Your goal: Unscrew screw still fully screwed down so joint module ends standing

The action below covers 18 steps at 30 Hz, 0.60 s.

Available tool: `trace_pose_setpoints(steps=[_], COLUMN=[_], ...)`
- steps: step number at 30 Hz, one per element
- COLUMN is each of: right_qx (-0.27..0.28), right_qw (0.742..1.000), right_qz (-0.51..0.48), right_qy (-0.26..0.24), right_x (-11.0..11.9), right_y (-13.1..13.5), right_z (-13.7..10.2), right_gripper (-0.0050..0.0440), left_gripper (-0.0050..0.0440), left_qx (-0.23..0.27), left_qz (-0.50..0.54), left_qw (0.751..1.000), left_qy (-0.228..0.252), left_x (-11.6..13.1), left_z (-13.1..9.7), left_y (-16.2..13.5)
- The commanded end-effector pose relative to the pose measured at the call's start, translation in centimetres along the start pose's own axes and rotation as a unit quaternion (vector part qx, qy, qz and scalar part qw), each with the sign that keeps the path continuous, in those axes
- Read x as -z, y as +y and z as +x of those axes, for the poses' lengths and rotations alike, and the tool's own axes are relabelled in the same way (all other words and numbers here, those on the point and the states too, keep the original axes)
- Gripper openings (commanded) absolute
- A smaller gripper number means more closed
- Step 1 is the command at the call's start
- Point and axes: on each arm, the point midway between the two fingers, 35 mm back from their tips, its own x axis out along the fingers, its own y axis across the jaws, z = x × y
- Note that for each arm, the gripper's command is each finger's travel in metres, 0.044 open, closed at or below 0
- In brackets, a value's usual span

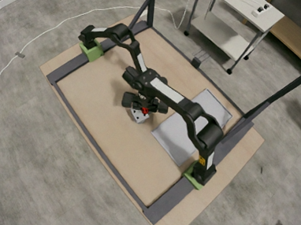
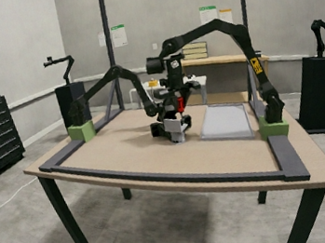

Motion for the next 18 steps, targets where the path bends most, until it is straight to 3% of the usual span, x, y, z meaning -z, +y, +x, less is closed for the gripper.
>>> trace_pose_setpoints(steps=[1, 18], right_qx=[-0.002, -0.002], right_qw=[1.0, 1.0], right_qz=[0.018, 0.018], right_qy=[-0.005, -0.005], right_x=[-1.51, -1.51], right_y=[0.58, 0.58], right_z=[0.09, 0.09], right_gripper=[0.0245, 0.0245], left_gripper=[0.013, 0.013], left_qx=[-0.025, -0.025], left_qz=[0.0, 0.0], left_qw=[0.999, 0.999], left_qy=[-0.021, -0.02], left_x=[-0.33, -0.32], left_z=[-2.29, -2.85], left_y=[0.51, 0.47])
